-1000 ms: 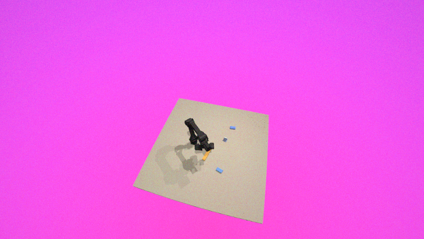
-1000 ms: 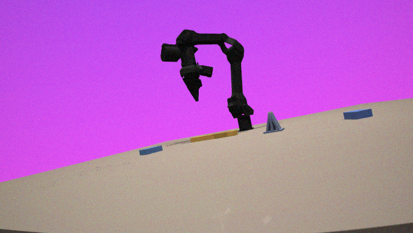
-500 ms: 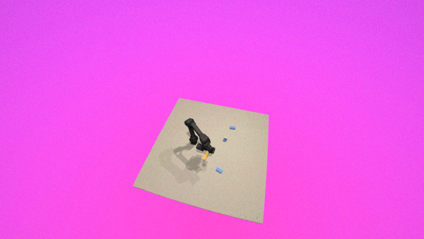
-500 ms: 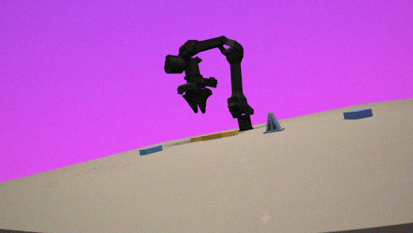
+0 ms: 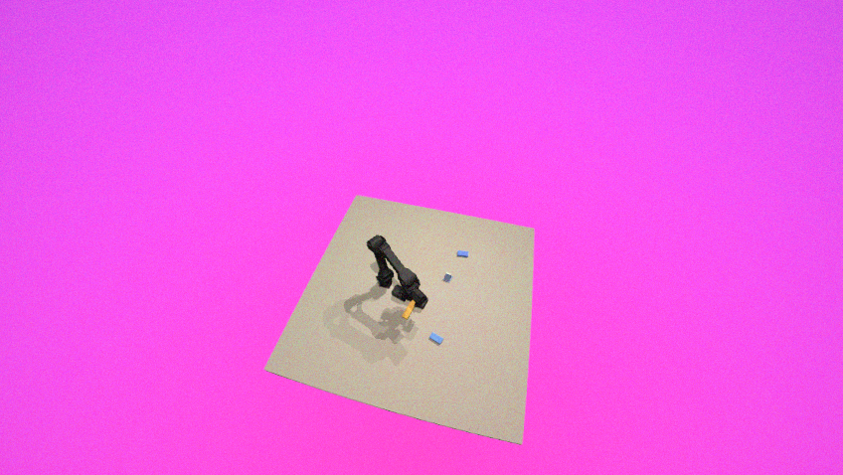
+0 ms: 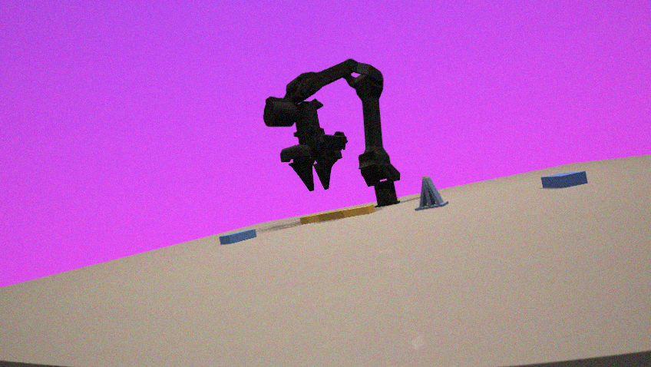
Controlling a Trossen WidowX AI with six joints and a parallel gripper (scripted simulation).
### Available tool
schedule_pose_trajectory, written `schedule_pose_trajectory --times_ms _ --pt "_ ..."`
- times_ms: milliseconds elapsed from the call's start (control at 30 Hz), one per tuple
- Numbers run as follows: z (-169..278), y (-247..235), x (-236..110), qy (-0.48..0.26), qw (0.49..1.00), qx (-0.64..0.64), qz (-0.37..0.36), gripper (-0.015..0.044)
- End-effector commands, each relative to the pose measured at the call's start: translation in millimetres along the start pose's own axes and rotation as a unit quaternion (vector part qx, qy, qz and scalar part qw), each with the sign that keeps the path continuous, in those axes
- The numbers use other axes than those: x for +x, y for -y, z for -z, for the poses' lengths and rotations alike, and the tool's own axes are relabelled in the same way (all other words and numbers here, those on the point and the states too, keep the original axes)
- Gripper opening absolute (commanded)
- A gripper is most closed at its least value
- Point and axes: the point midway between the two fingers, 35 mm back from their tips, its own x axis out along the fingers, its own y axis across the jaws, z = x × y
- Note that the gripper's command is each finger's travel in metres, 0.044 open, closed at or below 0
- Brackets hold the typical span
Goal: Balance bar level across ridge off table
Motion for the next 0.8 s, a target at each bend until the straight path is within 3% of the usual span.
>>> schedule_pose_trajectory --times_ms 0,100,767 --pt "-0.2 -2.3 22.9 0.001 1.000 0.003 -0.009 0.0315" --pt "-0.6 -3.5 39.4 0.001 1.000 0.003 -0.009 0.0315" --pt "-0.6 -3.7 57.5 0.001 1.000 0.003 -0.009 0.0315"
